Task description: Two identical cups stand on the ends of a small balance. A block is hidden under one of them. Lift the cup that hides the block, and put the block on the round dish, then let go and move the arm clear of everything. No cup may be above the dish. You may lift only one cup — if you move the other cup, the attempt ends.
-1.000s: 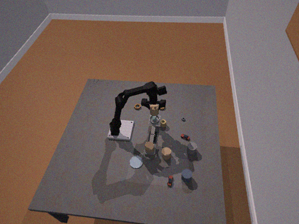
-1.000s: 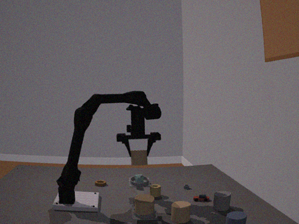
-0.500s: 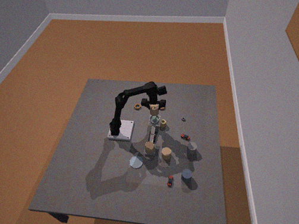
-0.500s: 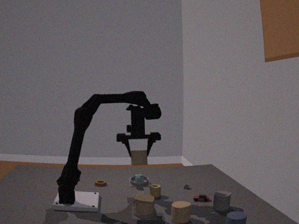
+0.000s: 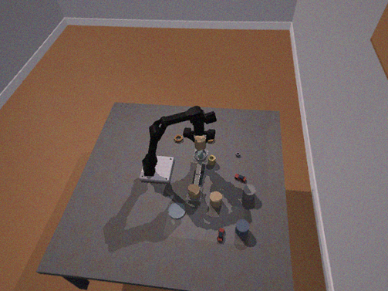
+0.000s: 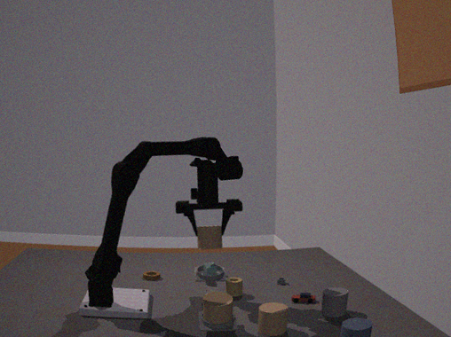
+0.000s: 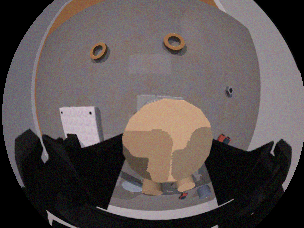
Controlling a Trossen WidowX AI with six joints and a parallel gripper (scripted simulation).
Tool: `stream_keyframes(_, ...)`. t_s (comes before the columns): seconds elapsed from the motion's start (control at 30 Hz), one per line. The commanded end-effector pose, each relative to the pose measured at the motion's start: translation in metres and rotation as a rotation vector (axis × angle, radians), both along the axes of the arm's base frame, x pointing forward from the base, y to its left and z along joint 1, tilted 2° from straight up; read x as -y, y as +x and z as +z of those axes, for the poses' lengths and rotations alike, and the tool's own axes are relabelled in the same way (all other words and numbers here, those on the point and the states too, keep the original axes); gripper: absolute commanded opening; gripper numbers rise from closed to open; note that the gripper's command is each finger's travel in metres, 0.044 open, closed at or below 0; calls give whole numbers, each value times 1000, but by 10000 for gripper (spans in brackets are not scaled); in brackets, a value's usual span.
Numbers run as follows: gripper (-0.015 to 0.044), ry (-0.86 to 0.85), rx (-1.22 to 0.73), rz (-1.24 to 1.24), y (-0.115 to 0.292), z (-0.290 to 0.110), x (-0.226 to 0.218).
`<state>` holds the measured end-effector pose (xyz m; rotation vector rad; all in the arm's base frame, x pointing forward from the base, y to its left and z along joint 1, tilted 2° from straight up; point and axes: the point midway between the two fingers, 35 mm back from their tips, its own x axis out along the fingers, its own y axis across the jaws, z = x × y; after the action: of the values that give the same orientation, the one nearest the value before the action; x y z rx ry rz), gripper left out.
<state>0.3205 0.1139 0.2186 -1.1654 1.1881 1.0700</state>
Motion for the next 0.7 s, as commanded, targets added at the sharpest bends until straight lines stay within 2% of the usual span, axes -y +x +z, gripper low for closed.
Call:
stream_keyframes(0.0,0,2,-6,0,-6,-12,-17)
stream_keyframes(0.47,0,4,-36,-2,-75,-88,-104)
stream_keyframes(0.67,0,3,-39,-3,-84,-96,-110)
